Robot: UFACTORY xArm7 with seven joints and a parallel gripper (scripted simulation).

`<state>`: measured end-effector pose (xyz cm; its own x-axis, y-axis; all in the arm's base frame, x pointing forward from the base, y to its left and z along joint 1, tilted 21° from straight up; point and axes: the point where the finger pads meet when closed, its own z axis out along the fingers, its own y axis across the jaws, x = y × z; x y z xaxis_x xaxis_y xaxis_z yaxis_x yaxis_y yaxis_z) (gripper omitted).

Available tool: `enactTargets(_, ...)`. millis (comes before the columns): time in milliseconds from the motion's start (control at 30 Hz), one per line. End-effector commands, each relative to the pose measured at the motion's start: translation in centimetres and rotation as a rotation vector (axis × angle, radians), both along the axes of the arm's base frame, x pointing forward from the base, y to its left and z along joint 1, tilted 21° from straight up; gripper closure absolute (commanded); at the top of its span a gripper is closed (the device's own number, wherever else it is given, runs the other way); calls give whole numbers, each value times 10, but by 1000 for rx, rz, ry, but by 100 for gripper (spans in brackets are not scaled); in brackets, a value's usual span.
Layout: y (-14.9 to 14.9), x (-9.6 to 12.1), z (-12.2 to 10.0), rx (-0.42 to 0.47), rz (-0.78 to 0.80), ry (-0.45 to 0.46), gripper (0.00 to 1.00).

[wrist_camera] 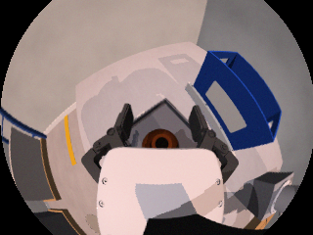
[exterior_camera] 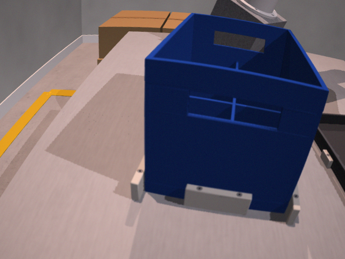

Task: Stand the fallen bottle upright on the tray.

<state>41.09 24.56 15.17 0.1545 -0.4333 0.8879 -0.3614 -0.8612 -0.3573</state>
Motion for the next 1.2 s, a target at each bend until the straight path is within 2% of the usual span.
enactTargets(0,-3,-1,9,2,-1,-1,0)
enactTargets(1167,-24,-13,71,2,-1,-1,0)
